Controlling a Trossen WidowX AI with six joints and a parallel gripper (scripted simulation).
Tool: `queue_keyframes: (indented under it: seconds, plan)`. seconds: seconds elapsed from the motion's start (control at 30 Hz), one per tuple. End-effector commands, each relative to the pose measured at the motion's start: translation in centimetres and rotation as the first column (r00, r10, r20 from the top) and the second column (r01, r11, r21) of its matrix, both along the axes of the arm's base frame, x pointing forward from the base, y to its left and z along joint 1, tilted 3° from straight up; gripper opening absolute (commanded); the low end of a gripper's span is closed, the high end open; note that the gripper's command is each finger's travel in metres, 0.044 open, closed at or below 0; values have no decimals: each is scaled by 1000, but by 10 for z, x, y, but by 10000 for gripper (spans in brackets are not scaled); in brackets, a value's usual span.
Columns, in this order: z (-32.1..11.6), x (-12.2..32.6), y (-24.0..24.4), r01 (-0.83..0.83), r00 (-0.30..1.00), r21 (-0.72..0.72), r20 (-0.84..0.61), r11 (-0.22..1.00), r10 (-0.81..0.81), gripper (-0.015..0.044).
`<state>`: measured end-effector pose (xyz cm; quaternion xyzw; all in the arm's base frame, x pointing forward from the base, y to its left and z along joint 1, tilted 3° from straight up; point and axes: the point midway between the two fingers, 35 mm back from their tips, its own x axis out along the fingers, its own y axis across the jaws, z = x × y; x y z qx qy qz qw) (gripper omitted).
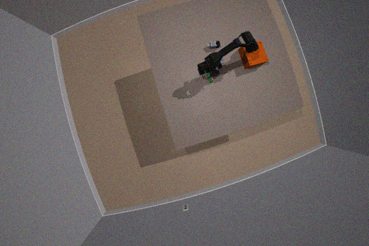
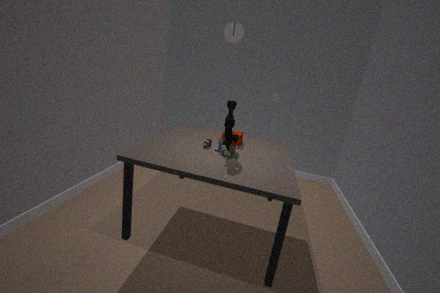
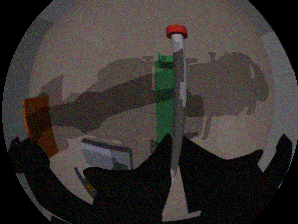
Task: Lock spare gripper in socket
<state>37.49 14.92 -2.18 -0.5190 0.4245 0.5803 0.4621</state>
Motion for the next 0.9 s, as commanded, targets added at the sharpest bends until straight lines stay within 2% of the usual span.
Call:
queue_keyframes:
  seconds: [0.0,0.87]
  plan:
    - [-6,-1,-2,-5,1000,-1,0,1000,5,0]
    - [-39,-1,-3,-4,1000,6,17,1000,4,0]
